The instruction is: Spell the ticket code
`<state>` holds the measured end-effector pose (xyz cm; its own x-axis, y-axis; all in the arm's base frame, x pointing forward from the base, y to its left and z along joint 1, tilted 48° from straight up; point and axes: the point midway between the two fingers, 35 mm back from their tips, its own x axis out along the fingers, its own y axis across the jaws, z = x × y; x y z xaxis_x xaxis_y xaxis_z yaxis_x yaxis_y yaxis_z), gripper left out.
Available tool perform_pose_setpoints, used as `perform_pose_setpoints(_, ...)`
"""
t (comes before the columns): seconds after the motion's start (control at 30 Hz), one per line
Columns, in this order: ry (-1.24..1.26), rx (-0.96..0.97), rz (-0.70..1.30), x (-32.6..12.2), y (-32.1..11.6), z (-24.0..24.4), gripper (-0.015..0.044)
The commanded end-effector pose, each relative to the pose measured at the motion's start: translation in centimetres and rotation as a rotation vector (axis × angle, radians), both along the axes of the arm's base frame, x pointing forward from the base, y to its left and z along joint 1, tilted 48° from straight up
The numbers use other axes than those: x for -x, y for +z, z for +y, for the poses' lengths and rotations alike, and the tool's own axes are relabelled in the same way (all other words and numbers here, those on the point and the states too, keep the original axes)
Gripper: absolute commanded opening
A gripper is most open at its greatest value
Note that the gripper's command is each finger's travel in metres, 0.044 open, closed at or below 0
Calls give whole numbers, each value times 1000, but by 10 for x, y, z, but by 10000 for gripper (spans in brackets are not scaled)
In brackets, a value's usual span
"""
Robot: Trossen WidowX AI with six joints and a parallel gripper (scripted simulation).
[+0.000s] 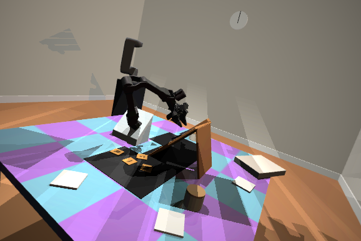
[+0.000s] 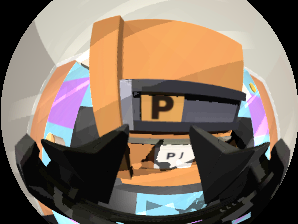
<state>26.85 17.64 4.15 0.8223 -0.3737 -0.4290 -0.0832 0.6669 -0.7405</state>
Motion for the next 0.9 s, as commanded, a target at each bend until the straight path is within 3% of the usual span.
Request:
perform_pose_setpoints(0.0,-4,-6,-10,-1,3,1,295)
perform_pose_setpoints(0.87,-4,-6,-10,-2,5,3,295)
